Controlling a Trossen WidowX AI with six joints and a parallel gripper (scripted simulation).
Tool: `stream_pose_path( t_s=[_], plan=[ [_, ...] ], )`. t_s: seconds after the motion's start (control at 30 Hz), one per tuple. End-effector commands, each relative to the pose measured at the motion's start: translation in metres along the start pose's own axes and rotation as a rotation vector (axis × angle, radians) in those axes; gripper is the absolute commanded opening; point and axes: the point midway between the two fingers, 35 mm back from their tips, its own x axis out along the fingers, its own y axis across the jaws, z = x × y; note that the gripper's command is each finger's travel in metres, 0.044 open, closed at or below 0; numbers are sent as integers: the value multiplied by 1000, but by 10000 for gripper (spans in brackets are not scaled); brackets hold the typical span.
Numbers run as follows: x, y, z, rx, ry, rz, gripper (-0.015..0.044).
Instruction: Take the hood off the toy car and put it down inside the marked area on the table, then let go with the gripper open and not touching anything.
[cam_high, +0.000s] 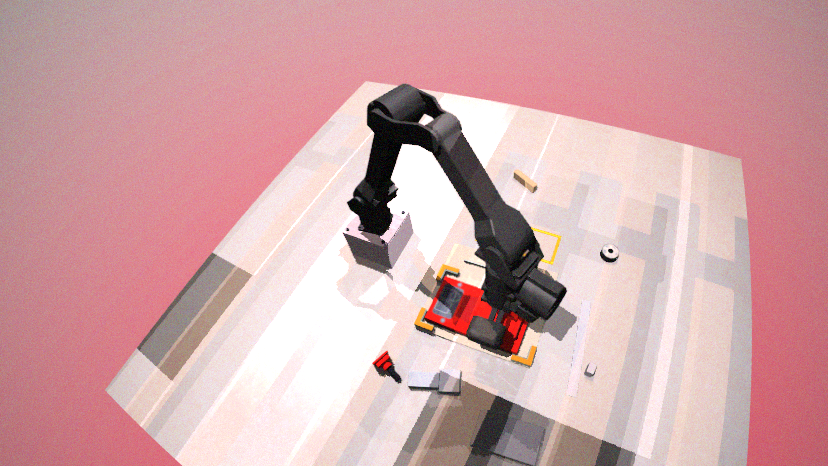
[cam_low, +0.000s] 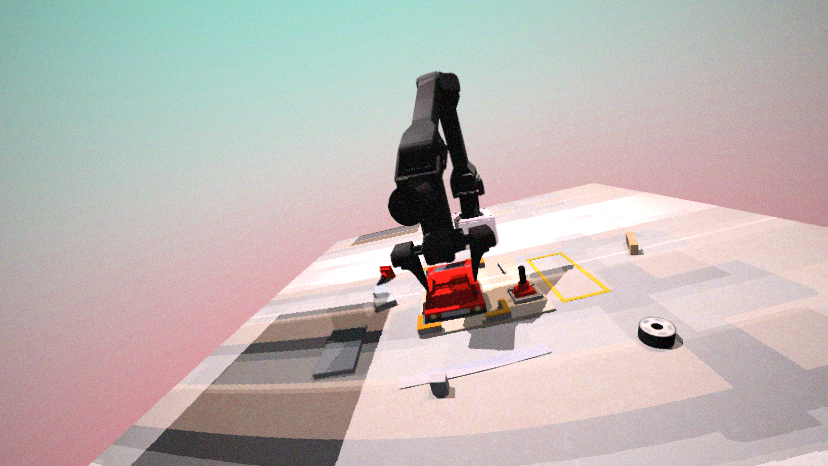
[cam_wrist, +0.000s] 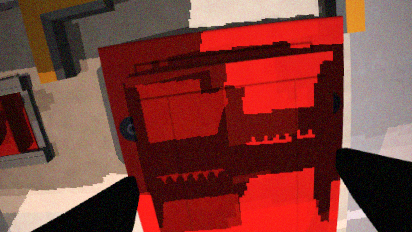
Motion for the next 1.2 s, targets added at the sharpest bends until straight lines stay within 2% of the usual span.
stream_pose_path(
  t_s=[0.0,0.03,0.13,0.47,0.83,1.17],
  plan=[
    [3,0,0,3,1,-3,440],
    [3,0,0,3,1,-3,440],
    [1,0,0,0,0,0,361],
    [1,0,0,0,0,0,295],
    [-4,0,0,0,0,0,6],
    [-11,0,0,0,0,0,0]
  ],
)
